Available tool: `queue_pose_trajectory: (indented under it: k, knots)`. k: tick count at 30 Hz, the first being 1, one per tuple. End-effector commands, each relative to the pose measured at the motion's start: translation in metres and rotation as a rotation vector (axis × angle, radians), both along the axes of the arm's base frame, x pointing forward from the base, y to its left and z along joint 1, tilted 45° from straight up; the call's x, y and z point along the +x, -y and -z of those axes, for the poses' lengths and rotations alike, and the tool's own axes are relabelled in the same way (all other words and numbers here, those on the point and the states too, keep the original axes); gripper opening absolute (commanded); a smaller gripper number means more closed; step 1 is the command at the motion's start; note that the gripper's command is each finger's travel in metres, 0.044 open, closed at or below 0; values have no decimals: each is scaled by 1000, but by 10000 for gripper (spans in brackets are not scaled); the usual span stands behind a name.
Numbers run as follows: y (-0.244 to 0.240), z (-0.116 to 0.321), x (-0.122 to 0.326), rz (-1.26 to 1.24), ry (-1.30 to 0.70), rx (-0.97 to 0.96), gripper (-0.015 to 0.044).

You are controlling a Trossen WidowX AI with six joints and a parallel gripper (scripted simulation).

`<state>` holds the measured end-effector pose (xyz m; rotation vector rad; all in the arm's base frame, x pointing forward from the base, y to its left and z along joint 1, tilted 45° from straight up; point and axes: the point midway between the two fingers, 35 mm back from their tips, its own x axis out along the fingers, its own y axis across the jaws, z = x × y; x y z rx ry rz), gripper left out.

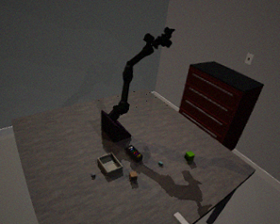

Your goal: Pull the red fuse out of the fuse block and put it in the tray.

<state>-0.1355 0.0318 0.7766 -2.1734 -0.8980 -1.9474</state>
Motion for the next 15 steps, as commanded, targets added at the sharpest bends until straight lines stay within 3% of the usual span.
queue_pose_trajectory:
  k: [1,13,15]
  knots:
    - [-1,0,3,0,-7,-2,374]
    - [-31,11,173,-11,-410,-68,61]
    - [-33,19,207,-15,-491,-72,61]
